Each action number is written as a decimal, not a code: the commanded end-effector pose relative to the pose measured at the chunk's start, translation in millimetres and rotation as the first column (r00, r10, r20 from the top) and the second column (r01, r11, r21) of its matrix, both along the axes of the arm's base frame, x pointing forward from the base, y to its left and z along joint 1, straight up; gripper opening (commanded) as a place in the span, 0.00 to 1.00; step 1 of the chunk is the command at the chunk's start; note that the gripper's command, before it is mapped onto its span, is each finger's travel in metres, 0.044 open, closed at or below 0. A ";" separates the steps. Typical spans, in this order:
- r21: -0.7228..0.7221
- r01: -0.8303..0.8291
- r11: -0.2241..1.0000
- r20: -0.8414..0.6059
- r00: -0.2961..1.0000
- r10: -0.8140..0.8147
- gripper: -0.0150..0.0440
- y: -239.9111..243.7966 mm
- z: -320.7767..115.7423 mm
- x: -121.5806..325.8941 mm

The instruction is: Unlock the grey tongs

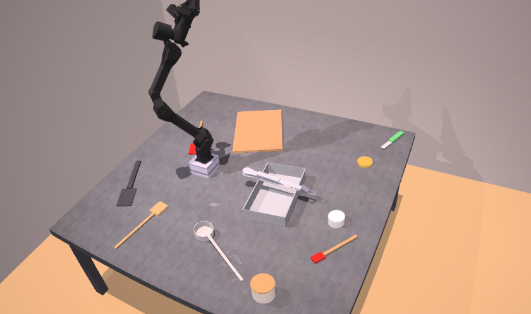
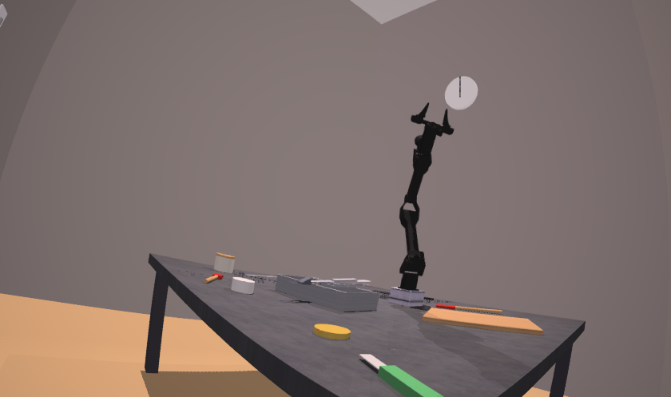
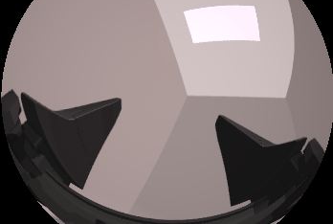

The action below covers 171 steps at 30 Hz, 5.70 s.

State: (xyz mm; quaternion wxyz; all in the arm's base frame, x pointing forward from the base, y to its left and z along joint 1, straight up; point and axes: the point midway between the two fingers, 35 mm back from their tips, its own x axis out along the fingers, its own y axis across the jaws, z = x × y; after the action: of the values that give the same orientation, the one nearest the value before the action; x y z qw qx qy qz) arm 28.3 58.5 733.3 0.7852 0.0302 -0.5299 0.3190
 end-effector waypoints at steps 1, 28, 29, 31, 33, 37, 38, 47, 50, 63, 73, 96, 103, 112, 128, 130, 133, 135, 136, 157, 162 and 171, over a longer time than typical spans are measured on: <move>-0.002 0.002 1.000 -0.001 1.000 -0.002 0.89 1.1 -0.4 0.7; -0.457 0.172 0.873 -0.387 0.845 -0.369 0.69 140.5 -125.5 191.9; -0.478 0.168 0.862 -0.409 0.826 -0.388 0.69 145.0 -135.1 202.5; -0.538 0.166 0.826 -0.435 0.785 -0.441 0.69 152.9 -157.4 223.1; -0.580 0.153 0.800 -0.477 0.733 -0.486 0.69 159.2 -180.7 245.4; -0.641 0.118 0.758 -0.549 0.620 -0.560 0.69 162.5 -225.3 283.6; -0.660 0.119 0.742 -0.541 0.610 -0.579 0.69 162.7 -231.8 288.9; -0.763 0.041 0.645 -0.586 0.377 -0.717 0.69 156.0 -320.0 345.9; -0.803 -0.011 0.597 -0.581 0.240 -0.778 0.69 146.5 -367.3 368.3; -0.871 -0.296 0.393 -0.294 -0.329 -0.897 0.69 64.9 -562.4 403.1; -0.817 -0.496 0.296 0.034 -0.553 -0.833 0.69 0.2 -654.9 378.9; -0.817 -0.495 0.295 0.034 -0.553 -0.833 0.69 -12.2 -672.4 388.3; -0.817 -0.495 0.295 0.034 -0.553 -0.833 0.69 -17.5 -682.4 391.1; -0.818 -0.495 0.295 0.035 -0.553 -0.833 0.69 -24.4 -695.1 394.2; -0.818 -0.495 0.293 0.036 -0.553 -0.833 0.69 -37.4 -717.5 398.3; -0.818 -0.495 0.293 0.036 -0.553 -0.833 0.69 -39.0 -720.3 398.6; -0.818 -0.494 0.293 0.036 -0.553 -0.833 0.69 -40.9 -723.5 399.0; -0.818 -0.494 0.293 0.036 -0.553 -0.833 0.69 -41.1 -723.7 399.1; -0.818 -0.494 0.293 0.036 -0.553 -0.833 0.69 -41.1 -723.7 399.1; -0.822 -0.486 0.296 0.030 -0.556 -0.830 0.30 -39.9 -720.1 400.2; -0.822 -0.486 0.296 0.030 -0.556 -0.830 0.11 -39.9 -720.1 400.2; -0.819 -0.494 0.293 0.036 -0.553 -0.833 0.00 -41.3 -646.5 398.8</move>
State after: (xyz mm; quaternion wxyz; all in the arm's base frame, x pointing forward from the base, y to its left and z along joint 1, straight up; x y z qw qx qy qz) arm 424.9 17.6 46.9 0.7080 -0.3017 0.6360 -0.0565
